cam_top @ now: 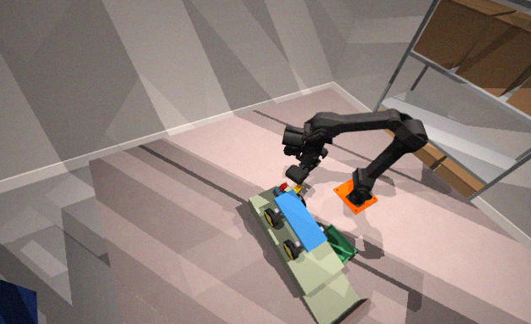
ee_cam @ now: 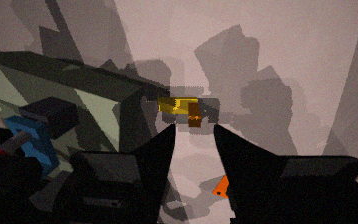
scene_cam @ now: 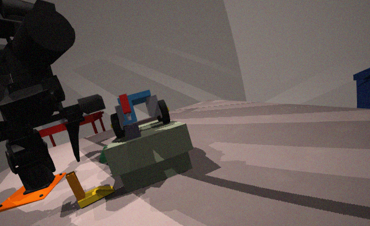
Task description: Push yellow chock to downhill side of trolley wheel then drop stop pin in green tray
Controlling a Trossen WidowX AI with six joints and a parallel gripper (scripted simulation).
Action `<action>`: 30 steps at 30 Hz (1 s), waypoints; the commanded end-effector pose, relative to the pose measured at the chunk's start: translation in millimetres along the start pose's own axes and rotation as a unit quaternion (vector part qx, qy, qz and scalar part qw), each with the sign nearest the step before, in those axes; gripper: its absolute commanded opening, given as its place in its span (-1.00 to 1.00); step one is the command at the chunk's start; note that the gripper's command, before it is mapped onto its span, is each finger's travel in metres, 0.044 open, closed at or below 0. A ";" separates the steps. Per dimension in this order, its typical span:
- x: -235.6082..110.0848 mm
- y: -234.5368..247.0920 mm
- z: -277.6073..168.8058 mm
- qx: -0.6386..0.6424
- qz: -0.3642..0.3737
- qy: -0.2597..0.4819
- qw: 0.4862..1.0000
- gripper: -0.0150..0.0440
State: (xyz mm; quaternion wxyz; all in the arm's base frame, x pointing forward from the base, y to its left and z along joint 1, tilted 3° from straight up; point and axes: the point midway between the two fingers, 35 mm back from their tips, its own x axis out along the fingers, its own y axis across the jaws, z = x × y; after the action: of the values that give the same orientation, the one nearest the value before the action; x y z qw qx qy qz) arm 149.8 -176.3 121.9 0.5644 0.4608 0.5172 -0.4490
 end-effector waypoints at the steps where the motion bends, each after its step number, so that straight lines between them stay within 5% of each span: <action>1: 5.7 -0.7 -0.5 0.002 -0.003 0.001 1.000 0.15; 30: 45.7 -0.9 -0.5 0.002 -0.003 0.001 1.000 0.15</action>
State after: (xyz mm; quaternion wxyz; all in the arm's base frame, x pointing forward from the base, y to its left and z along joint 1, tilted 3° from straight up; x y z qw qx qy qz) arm 152.3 -177.6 81.4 0.5646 0.4608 0.5170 -0.4489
